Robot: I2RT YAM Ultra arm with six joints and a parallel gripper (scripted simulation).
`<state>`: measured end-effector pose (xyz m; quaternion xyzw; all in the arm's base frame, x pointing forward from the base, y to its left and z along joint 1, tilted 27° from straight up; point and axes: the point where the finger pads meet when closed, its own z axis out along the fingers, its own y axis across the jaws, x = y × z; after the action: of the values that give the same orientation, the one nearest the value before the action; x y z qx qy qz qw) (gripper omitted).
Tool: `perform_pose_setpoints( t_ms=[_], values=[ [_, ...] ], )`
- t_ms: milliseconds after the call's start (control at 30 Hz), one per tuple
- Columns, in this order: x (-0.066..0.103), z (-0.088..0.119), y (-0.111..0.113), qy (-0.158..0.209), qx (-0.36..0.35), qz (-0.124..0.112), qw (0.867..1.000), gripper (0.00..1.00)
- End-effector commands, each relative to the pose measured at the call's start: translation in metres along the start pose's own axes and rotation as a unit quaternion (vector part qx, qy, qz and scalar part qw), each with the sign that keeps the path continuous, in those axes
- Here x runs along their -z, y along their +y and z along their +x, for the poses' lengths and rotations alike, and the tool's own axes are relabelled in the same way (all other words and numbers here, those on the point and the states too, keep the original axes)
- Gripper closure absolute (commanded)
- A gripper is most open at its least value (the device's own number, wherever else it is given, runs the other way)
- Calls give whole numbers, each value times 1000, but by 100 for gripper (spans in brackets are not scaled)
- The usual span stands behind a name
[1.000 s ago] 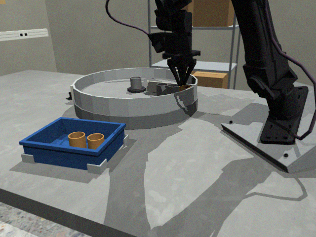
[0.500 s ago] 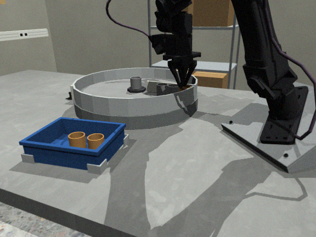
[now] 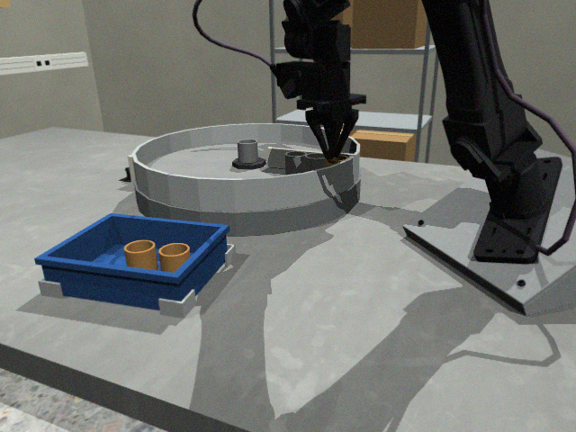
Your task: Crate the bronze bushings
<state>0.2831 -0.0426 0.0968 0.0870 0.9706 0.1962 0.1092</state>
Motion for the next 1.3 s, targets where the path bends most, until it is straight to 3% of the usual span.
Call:
perform_pose_setpoints(
  t_ms=[0, 1267],
  values=[
    [11, -8, 1, -23, 5, 6, 1000, 85],
    [16, -11, 2, -27, 7, 7, 1000, 85]
  ],
)
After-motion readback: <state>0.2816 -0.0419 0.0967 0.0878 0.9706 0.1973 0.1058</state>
